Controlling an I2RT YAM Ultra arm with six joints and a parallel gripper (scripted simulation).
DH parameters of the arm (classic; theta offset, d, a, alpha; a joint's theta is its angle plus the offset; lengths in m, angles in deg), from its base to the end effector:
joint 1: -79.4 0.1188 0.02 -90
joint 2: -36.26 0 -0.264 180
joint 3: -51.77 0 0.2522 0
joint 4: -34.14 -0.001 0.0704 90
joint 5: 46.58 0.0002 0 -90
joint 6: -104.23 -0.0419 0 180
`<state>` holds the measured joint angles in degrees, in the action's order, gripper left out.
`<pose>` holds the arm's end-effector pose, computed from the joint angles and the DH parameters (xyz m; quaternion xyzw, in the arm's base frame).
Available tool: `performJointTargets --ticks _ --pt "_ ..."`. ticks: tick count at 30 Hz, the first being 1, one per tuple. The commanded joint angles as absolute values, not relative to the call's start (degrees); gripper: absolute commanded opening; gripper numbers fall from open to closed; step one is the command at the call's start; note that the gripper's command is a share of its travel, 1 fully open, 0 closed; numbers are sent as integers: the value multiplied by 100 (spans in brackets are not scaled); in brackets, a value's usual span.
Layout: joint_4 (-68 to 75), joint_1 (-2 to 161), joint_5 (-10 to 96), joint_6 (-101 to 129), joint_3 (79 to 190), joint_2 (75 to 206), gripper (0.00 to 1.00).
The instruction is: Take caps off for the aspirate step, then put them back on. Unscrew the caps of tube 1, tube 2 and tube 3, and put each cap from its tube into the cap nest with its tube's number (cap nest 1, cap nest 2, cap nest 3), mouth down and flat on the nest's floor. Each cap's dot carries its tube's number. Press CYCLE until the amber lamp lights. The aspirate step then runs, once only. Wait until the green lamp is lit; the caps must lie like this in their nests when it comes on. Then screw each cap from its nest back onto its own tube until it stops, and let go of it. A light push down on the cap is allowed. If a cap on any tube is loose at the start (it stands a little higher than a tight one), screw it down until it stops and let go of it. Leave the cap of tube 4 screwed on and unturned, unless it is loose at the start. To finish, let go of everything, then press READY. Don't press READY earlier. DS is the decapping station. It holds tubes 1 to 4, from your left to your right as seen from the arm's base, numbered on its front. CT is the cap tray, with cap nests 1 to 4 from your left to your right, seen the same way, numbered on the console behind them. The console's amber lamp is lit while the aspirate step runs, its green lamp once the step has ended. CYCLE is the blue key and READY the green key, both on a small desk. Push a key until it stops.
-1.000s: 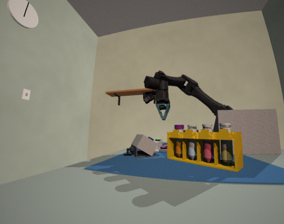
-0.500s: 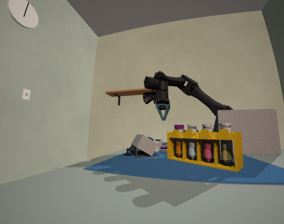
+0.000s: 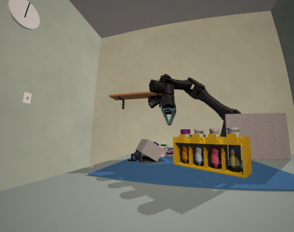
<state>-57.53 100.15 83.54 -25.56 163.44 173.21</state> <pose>0.3780 0.1154 0.1001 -0.0723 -0.9141 0.3984 0.0209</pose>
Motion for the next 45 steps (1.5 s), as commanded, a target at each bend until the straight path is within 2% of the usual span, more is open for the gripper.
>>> performJointTargets --ticks 1,12,27,45 --pt "-5520 9975 8421 -2447 16171 17223 47" --pt "-4145 9446 8635 -1795 15228 17221 47" --pt "-2524 8774 8848 -908 14473 17472 47" --pt "-2522 8773 8848 -907 14472 17470 47"
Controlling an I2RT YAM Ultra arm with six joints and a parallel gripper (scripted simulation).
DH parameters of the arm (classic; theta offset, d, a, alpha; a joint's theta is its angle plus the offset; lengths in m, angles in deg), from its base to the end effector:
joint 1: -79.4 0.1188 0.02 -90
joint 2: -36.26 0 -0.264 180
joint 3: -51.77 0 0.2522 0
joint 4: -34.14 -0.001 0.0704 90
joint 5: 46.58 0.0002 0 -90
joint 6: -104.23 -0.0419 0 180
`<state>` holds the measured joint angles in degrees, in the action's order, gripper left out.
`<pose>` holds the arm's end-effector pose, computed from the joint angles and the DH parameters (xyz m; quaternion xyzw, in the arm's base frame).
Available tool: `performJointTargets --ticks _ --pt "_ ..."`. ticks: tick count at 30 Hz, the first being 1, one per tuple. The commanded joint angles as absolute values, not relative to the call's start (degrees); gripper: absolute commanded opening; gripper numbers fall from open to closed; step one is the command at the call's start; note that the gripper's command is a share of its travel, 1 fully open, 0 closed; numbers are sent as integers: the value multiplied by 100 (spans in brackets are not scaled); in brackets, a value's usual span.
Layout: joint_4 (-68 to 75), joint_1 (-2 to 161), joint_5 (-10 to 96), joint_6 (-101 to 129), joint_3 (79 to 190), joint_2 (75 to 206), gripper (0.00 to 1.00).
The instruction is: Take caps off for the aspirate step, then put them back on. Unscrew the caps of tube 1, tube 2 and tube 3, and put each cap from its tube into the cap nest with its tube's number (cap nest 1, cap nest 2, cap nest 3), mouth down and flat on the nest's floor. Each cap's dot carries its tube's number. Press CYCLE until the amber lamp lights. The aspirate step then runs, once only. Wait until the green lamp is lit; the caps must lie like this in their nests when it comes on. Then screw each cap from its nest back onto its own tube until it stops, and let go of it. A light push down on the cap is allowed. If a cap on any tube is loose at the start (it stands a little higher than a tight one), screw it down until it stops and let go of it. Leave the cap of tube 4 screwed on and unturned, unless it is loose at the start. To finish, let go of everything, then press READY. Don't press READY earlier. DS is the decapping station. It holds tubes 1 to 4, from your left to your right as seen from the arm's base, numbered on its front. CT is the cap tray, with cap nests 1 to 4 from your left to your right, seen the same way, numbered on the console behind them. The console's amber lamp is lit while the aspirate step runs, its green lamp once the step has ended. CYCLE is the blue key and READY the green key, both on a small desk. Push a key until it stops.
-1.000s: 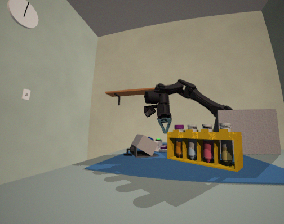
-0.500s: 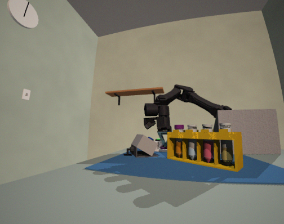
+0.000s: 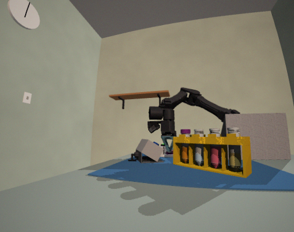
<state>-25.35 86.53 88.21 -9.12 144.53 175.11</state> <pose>0.3673 0.0172 0.0144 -0.0781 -0.9142 0.3971 0.0217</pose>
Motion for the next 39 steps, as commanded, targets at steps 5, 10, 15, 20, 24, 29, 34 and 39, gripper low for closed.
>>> performJointTargets --ticks 5,10,15,20,24,29,34,39 --pt "-2525 8780 8846 -917 14473 17476 47" --pt "-2534 8795 8842 -937 14478 17486 47" --pt "-2546 8808 8839 -955 14487 17495 47" --pt "-2510 8796 8842 -938 14477 17510 47" --pt "-2463 8777 8847 -912 14463 17525 47" --pt "-2397 8749 8854 -874 14438 17538 47" --pt "-2334 8722 8861 -837 14415 17553 47" --pt "-2296 8705 8866 -814 14402 17561 47"
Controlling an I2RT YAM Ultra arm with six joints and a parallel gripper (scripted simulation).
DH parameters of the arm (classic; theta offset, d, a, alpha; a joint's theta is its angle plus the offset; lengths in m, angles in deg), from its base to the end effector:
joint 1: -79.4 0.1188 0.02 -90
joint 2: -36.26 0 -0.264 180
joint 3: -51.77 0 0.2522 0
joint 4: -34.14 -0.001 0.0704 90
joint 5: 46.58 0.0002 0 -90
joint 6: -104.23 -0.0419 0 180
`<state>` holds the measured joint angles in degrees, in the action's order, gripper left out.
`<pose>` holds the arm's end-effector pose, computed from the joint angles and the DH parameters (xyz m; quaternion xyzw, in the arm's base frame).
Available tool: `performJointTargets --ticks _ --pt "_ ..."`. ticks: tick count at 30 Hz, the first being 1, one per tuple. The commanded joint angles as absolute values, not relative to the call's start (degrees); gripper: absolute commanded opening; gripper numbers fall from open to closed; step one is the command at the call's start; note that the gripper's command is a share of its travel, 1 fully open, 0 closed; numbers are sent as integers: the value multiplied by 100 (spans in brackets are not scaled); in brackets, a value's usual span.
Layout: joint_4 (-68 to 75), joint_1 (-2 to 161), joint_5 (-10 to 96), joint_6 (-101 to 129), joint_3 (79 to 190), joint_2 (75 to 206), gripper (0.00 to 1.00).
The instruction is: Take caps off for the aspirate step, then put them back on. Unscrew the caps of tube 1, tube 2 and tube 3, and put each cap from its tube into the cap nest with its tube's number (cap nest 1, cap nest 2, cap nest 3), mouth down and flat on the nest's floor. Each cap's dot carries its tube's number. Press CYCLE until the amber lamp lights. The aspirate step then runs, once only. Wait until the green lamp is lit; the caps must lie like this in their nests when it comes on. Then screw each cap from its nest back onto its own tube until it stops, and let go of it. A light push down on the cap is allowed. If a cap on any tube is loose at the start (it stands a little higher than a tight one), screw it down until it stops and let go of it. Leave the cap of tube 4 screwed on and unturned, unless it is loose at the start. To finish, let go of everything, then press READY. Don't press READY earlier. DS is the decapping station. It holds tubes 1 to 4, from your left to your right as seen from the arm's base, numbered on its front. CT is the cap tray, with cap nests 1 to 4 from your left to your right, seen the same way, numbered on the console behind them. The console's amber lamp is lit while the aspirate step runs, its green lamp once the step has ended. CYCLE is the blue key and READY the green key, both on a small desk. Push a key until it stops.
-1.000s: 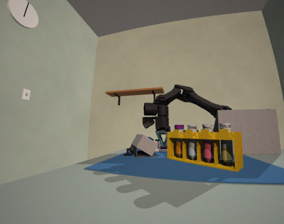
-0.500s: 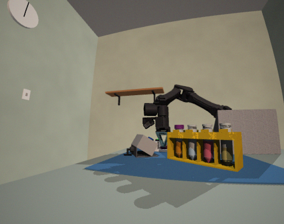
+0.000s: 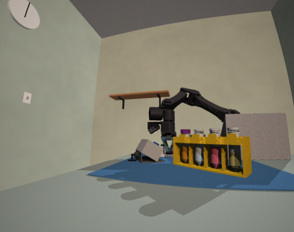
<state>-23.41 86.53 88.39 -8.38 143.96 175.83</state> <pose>0.3665 0.0170 0.0078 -0.0742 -0.9145 0.3973 0.0187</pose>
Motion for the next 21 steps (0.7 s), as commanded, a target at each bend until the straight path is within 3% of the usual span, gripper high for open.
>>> performJointTargets --ticks 1,21 --pt "-2295 8705 8866 -814 14401 17561 47" --pt "-2223 8655 8878 -745 14346 17530 47"
